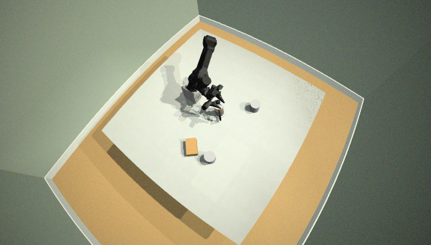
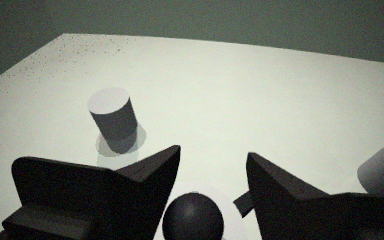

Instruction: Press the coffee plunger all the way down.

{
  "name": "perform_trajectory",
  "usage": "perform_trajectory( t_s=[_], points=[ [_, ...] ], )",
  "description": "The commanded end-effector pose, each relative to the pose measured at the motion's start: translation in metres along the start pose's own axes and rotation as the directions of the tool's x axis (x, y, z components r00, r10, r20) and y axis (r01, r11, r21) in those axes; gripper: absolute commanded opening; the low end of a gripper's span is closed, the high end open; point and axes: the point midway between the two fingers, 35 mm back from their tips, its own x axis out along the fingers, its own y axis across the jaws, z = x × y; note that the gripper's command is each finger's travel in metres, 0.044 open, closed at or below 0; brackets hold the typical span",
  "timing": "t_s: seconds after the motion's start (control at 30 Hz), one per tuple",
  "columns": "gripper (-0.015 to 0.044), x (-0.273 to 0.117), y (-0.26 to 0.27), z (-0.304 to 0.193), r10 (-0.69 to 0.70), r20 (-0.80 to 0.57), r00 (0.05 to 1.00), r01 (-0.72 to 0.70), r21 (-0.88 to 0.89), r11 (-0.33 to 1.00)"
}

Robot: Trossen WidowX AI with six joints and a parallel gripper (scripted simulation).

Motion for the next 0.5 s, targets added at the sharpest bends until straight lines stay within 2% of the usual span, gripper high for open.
perform_trajectory(
  t_s=[0.0, 0.17, 0.47],
  points=[
    [0.0306, 0.000, -0.001, 0.000, -0.005, 0.001, 1.000, 0.005, -0.001, 1.000],
    [0.0437, 0.000, -0.001, 0.000, -0.005, 0.001, 1.000, 0.005, -0.001, 1.000],
    [0.0440, -0.004, -0.005, 0.018, -0.037, 0.041, 0.998, 0.038, -0.021, 0.999]
  ],
)
